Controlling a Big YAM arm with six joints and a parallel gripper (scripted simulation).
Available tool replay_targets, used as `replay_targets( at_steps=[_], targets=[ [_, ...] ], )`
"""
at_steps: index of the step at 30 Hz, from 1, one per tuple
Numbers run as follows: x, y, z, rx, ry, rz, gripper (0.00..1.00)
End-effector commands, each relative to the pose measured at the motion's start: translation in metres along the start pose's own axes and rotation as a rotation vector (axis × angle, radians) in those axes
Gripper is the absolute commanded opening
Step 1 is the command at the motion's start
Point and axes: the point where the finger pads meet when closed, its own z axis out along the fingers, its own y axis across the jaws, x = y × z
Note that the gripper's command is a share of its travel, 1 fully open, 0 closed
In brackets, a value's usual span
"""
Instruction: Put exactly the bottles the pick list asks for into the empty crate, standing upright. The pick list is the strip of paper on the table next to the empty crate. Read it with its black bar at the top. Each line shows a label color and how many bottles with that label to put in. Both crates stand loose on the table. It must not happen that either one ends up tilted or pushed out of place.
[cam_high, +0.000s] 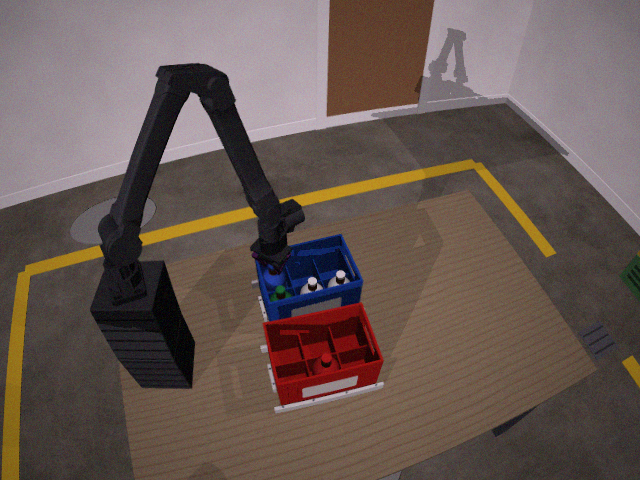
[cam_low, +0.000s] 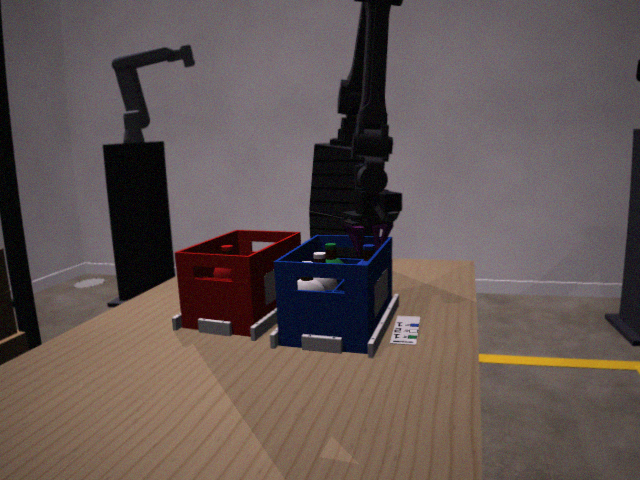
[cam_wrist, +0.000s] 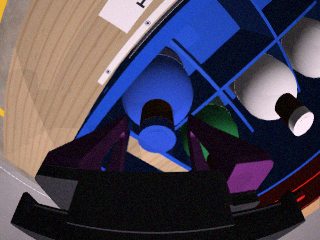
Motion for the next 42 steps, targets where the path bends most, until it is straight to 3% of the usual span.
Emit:
replay_targets(
  at_steps=[1,29,30,42],
  targets=[
    [-0.016,0.0,-0.011,0.019,-0.045,-0.006,0.61],
    [-0.001,0.007,0.003,0.001,-0.012,-0.003,0.61],
    [-0.01,0.005,-0.011,0.009,-0.033,-0.009,0.61],
    [-0.009,-0.006,-0.041,0.012,-0.032,-0.002,0.61]
  ],
)
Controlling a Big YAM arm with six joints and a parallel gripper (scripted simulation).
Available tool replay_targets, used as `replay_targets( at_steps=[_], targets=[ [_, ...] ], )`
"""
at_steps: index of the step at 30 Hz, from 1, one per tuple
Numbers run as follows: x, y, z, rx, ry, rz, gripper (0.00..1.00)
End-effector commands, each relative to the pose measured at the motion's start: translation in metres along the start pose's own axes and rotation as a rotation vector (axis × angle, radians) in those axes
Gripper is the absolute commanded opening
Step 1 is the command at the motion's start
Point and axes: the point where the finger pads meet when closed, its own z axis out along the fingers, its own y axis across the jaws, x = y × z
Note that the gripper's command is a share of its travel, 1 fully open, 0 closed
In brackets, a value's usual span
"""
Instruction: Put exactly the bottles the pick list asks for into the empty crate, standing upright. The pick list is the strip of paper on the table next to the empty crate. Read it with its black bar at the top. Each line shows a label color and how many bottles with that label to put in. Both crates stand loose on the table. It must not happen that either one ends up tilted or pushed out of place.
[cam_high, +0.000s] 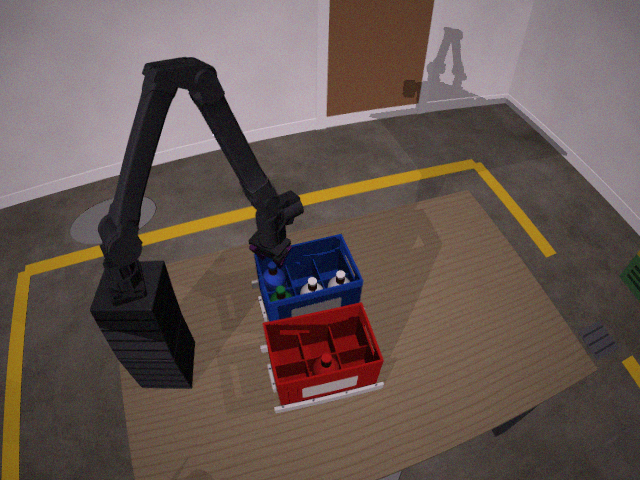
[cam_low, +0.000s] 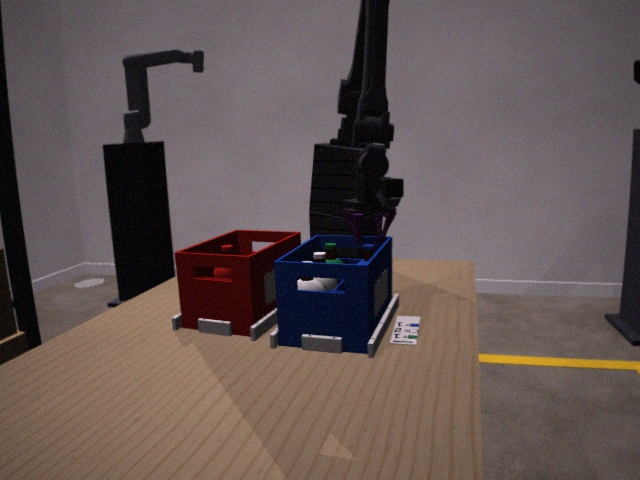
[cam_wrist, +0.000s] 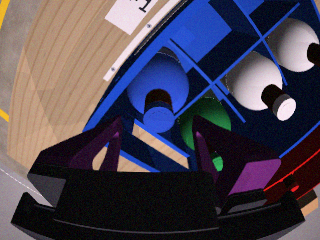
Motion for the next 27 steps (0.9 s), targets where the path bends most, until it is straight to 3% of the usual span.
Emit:
replay_targets(
  at_steps=[1,16,17,23,27],
  targets=[
    [-0.002,-0.006,-0.015,0.0,-0.008,0.002,0.61],
    [0.001,-0.005,-0.048,-0.002,-0.003,0.002,0.61],
    [-0.008,-0.008,-0.053,0.004,-0.018,0.0,0.61],
    [0.001,-0.005,-0.067,-0.002,-0.003,0.002,0.61],
    [-0.002,-0.006,-0.066,-0.001,-0.005,0.001,0.61]
  ],
)
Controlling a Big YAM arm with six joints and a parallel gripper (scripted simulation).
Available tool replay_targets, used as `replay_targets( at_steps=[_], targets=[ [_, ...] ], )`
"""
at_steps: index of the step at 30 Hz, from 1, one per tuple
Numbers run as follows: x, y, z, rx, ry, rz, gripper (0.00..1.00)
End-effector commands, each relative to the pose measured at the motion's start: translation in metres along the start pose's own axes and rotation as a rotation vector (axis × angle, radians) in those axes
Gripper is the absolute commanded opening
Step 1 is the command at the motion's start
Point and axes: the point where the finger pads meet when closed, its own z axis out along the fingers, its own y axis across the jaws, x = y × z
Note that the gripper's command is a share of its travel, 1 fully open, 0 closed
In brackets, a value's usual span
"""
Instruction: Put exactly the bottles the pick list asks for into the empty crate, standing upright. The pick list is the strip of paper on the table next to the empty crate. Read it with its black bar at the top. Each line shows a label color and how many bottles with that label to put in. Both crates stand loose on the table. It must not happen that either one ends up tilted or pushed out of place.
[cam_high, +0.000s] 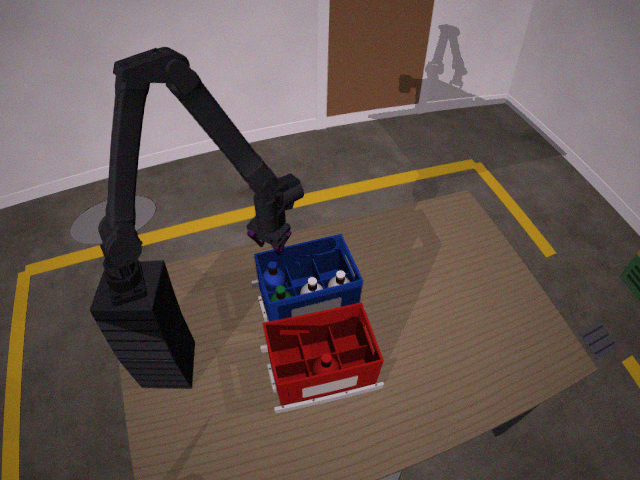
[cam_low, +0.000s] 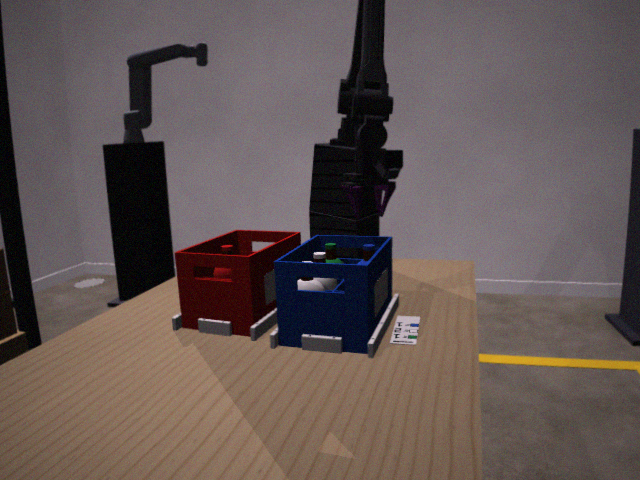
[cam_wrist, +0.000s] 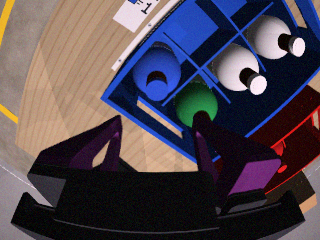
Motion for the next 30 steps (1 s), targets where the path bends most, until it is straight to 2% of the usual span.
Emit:
replay_targets(
  at_steps=[1,6,7,9,17,23,24,25,30],
  targets=[
    [0.007,-0.002,0.002,-0.013,0.02,0.001,0.61],
    [0.007,-0.002,0.001,-0.012,0.019,0.002,0.61],
    [-0.005,-0.003,-0.003,0.001,-0.008,-0.001,0.61],
    [0.004,-0.004,-0.002,-0.008,0.01,0.003,0.61],
    [0.009,-0.002,0.0,-0.011,0.018,0.003,0.61],
    [0.007,-0.004,0.0,-0.009,0.012,0.004,0.61],
    [-0.004,-0.003,-0.002,0.001,-0.008,-0.001,0.61],
    [0.007,-0.003,0.001,-0.009,0.012,0.002,0.61],
    [0.008,-0.004,0.002,-0.009,0.013,0.003,0.61]
  ],
)
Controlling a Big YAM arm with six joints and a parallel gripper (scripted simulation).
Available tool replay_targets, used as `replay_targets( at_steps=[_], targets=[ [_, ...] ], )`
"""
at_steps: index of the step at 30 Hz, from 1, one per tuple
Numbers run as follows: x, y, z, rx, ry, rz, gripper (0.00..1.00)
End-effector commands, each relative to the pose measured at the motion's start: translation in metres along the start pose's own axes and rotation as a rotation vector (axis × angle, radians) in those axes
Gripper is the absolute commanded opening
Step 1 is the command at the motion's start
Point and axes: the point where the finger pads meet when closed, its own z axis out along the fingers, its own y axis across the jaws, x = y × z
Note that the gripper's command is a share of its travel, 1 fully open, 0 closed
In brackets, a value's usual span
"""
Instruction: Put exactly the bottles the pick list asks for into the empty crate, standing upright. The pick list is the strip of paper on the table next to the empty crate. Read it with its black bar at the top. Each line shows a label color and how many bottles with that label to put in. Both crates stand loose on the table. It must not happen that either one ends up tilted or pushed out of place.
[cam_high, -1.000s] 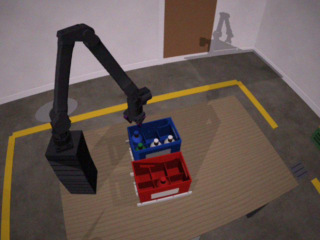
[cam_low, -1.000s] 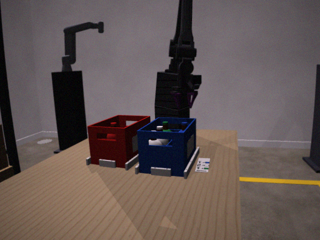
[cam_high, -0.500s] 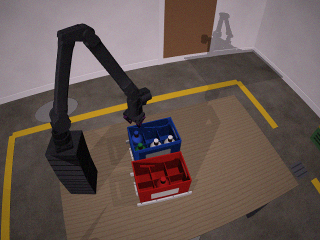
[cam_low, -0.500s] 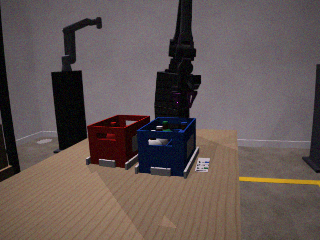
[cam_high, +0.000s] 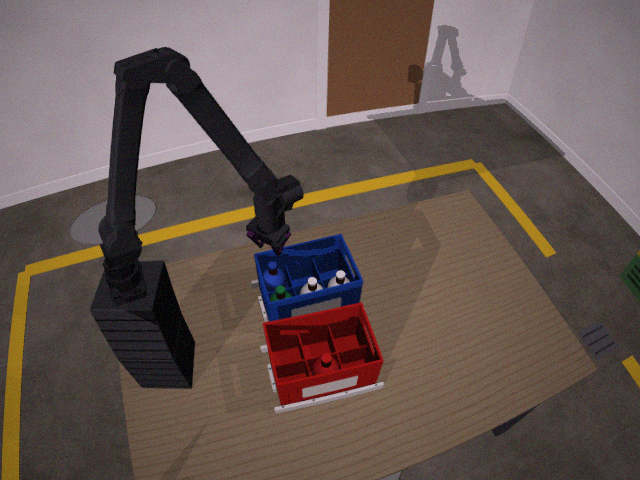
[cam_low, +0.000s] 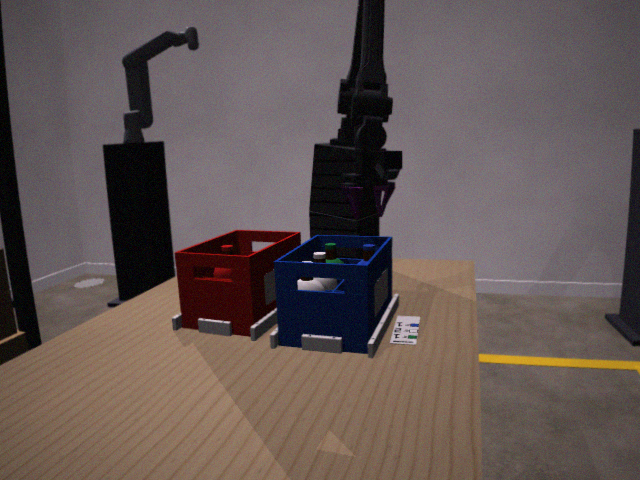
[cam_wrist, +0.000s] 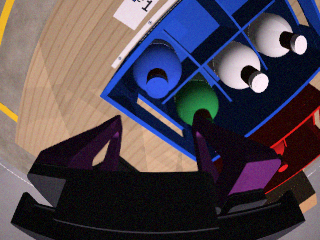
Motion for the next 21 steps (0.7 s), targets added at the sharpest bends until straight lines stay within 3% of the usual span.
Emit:
replay_targets(
  at_steps=[1,7,8,14,16,19,20,21],
  targets=[
    [0.005,-0.004,0.001,-0.006,0.007,0.004,0.61],
    [0.005,-0.004,0.002,-0.006,0.005,0.003,0.61],
    [-0.006,-0.004,-0.003,0.004,-0.015,-0.001,0.61],
    [-0.006,-0.004,-0.003,0.004,-0.015,-0.001,0.61],
    [0.004,-0.005,0.002,-0.005,0.004,0.004,0.61],
    [-0.006,-0.004,-0.003,0.004,-0.015,-0.001,0.61],
    [-0.023,-0.001,-0.015,0.01,-0.036,-0.004,0.61],
    [-0.025,0.003,-0.018,0.01,-0.036,-0.005,0.61]
  ],
)
